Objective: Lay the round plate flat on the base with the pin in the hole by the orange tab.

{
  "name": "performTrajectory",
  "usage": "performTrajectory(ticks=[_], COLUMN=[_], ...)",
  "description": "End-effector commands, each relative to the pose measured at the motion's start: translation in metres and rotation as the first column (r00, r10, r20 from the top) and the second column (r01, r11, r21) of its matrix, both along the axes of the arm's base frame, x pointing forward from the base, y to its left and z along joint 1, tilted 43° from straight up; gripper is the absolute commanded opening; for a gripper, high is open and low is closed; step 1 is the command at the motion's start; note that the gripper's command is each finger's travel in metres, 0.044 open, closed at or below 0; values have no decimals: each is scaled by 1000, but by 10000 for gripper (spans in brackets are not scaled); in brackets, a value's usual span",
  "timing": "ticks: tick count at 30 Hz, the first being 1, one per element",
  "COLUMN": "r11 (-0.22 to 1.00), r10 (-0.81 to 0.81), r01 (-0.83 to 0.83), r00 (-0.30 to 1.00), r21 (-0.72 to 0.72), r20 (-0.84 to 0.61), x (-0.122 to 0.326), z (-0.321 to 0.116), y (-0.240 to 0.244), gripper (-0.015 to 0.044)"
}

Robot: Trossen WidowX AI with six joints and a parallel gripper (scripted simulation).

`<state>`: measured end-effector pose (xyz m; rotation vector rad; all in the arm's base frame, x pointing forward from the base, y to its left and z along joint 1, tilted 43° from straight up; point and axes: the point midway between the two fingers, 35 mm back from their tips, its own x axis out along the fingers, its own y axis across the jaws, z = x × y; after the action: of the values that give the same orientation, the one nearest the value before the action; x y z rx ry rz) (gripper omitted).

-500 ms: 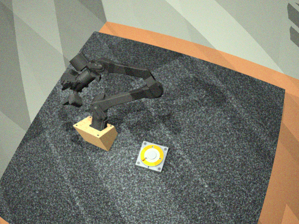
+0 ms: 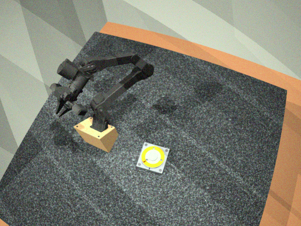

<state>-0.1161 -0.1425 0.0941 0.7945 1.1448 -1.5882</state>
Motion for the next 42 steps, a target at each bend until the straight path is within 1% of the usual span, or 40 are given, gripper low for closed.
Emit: performTrajectory(ticks=[1,3,6,9,11,17,19,25,27,33,35,40,41,42], r11=[980,971,920,840,820,601,577,340,306,1,-30,-256,-290,-296], r10=[194,229,370,498,521,674,681,702,701,644,634,537,519,516], r01=[-198,-235,-388,-538,-567,-792,-809,-928,-939,-986,-985,-951,-941,-939], r00=[976,966,907,818,797,575,553,359,333,129,112,10,-1,-3], r21=[32,37,58,77,81,108,113,154,156,168,169,174,175,175], r20=[102,121,202,288,306,463,480,615,630,754,766,844,855,856], x=[32,39,70,106,114,186,193,256,263,311,315,335,337,337], z=[-8,-10,-18,-27,-29,-46,-48,-66,-68,-89,-91,-108,-111,-111], y=[-27,-31,-46,-55,-56,-51,-48,-14,-9,48,54,110,120,121], gripper=[0,0,0,0,0,0,0,0,0,0,0,0,0,0])
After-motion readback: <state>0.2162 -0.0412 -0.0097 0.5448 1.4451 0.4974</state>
